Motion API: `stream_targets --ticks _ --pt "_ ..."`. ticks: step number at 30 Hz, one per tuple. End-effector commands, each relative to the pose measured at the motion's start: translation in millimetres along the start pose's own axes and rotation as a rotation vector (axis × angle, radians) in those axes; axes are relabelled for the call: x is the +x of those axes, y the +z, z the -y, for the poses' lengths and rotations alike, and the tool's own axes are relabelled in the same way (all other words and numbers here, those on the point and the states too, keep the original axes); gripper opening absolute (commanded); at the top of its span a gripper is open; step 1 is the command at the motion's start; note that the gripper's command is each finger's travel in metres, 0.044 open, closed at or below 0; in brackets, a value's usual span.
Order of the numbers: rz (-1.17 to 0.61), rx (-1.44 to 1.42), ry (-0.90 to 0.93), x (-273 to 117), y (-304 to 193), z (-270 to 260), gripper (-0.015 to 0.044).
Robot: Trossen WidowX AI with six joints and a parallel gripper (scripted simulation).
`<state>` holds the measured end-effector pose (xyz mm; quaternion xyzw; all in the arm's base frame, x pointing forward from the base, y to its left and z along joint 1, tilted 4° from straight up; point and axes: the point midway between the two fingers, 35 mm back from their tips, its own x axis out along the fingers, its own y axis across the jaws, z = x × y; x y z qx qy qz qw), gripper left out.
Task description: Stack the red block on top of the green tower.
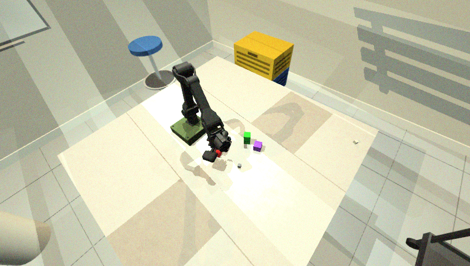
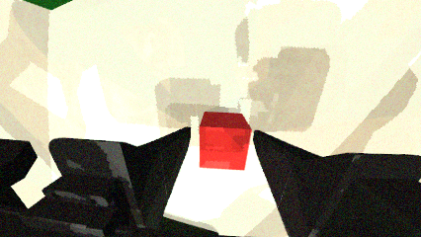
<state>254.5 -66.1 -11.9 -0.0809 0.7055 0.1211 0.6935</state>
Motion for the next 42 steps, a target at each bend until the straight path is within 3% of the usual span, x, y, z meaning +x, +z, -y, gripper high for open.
stream_targets --ticks 1,3,9,13,33,42 --pt "0.0 0.004 -0.002 0 0 0 0.0177" --pt "0.0 0.004 -0.002 0 0 0 0.0125" --pt "0.0 0.004 -0.002 0 0 0 0.0085" --pt "0.0 0.004 -0.002 -10 0 0 0.0" --pt "0.0 0.004 -0.003 -110 0 0 0.0" --pt "0.0 0.007 -0.001 -115 0 -1 0.0"
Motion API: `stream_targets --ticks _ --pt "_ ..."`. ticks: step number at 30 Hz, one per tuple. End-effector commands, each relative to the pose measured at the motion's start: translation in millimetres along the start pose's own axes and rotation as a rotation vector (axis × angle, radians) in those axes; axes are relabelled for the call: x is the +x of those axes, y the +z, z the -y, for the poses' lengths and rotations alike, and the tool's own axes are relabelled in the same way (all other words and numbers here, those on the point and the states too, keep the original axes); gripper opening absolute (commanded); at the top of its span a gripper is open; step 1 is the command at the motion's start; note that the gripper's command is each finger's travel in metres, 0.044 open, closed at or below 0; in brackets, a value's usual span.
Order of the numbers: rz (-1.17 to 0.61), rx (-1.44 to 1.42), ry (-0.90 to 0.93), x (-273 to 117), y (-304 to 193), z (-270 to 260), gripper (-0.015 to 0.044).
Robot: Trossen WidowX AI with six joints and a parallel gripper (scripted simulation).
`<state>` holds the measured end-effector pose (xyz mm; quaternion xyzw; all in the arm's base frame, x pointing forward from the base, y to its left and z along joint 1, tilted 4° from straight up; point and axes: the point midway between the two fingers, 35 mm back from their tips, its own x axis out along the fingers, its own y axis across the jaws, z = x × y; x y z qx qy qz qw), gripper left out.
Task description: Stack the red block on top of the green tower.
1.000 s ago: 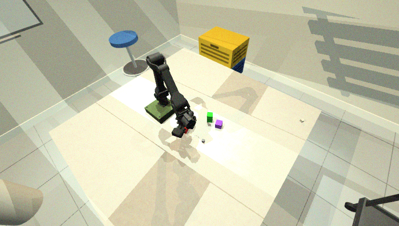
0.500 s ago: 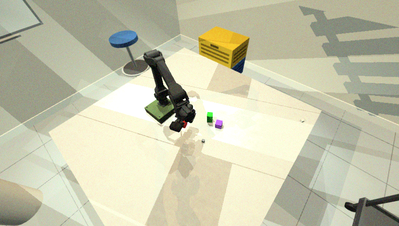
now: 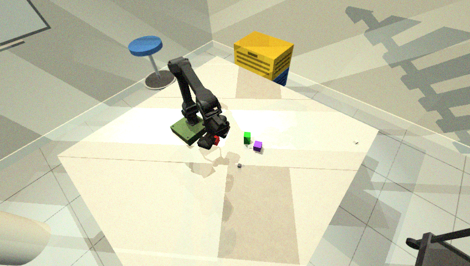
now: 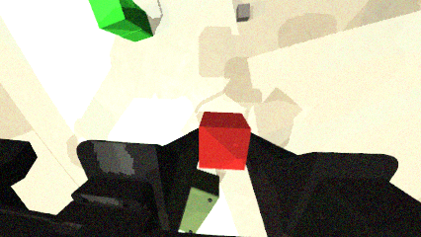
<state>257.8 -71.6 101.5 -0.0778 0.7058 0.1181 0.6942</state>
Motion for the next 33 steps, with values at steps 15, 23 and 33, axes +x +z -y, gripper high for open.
stream_targets --ticks 15,23,33 --pt "0.009 0.0 -0.001 -7 46 -32 0.0" --pt "0.013 0.005 0.003 -8 78 -65 0.0" --pt "0.013 -0.002 0.007 -7 112 -116 0.0"
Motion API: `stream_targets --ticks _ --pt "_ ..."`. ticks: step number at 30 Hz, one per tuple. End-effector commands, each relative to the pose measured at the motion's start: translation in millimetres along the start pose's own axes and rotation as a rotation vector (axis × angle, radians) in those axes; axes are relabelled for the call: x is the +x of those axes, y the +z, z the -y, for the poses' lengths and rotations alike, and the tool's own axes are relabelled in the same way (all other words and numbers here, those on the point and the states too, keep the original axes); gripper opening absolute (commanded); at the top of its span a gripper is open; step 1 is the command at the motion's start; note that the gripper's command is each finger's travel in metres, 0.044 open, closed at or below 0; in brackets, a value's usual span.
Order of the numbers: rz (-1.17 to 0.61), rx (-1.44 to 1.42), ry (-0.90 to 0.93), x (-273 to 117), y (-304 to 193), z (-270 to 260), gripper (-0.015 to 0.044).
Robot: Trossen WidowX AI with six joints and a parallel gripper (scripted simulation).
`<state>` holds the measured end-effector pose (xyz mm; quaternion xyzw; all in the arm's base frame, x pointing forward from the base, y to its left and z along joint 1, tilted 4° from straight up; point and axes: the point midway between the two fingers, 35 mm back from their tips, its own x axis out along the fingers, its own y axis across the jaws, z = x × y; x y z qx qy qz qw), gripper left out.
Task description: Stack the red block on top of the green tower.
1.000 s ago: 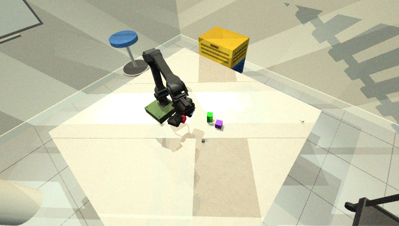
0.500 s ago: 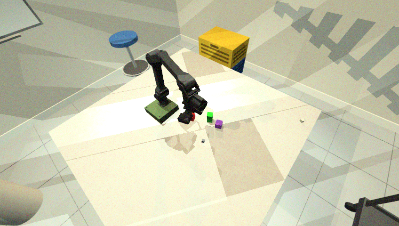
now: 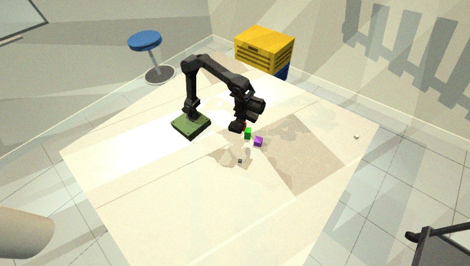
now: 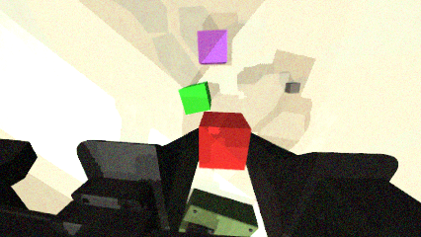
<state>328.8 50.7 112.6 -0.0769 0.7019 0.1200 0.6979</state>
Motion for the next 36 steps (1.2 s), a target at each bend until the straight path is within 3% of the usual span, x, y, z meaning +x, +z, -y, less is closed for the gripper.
stream_targets --ticks 1,24,36 --pt "0.001 -0.001 0.005 -1 12 -23 0.0" --pt "-0.002 -0.003 0.007 49 18 -36 0.0" --pt "-0.002 -0.003 0.007 49 18 -36 0.0"
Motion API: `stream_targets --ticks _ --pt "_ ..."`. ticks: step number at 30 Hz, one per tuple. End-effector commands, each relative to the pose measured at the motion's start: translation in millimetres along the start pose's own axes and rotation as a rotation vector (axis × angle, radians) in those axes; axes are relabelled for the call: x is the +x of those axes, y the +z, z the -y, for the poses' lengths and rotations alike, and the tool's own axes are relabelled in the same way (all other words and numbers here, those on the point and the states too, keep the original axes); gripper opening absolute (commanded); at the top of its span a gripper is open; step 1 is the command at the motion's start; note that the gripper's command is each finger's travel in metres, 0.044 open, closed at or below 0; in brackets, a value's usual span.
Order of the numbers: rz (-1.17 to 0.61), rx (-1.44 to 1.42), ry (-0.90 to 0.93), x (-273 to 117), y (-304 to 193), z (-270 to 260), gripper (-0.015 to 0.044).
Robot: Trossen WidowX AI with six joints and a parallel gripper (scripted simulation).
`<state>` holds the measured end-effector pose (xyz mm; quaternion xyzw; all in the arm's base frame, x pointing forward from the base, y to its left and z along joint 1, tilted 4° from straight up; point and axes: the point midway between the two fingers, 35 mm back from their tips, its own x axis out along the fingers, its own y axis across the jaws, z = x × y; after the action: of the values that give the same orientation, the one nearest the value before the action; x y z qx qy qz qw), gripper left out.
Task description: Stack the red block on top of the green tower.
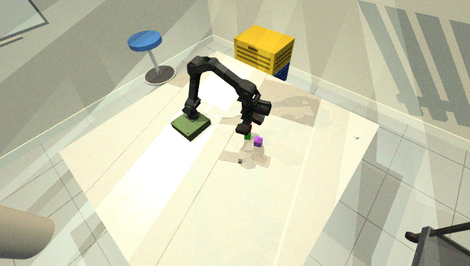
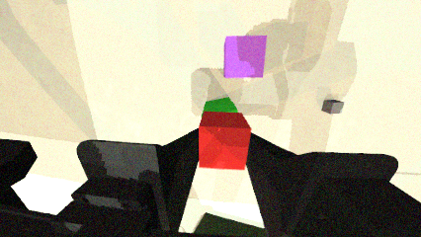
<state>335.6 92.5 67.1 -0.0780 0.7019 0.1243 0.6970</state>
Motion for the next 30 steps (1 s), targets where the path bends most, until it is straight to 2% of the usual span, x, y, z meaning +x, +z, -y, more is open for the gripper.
stream_targets --ticks 1,24,30 --pt "-0.001 0.004 0.003 1.3 -0.3 -0.5 0.0" --pt "-0.001 0.004 0.003 -2.3 -0.2 -0.3 0.0" --pt "-0.002 0.0 0.0 1.5 -0.5 0.0 0.0157"
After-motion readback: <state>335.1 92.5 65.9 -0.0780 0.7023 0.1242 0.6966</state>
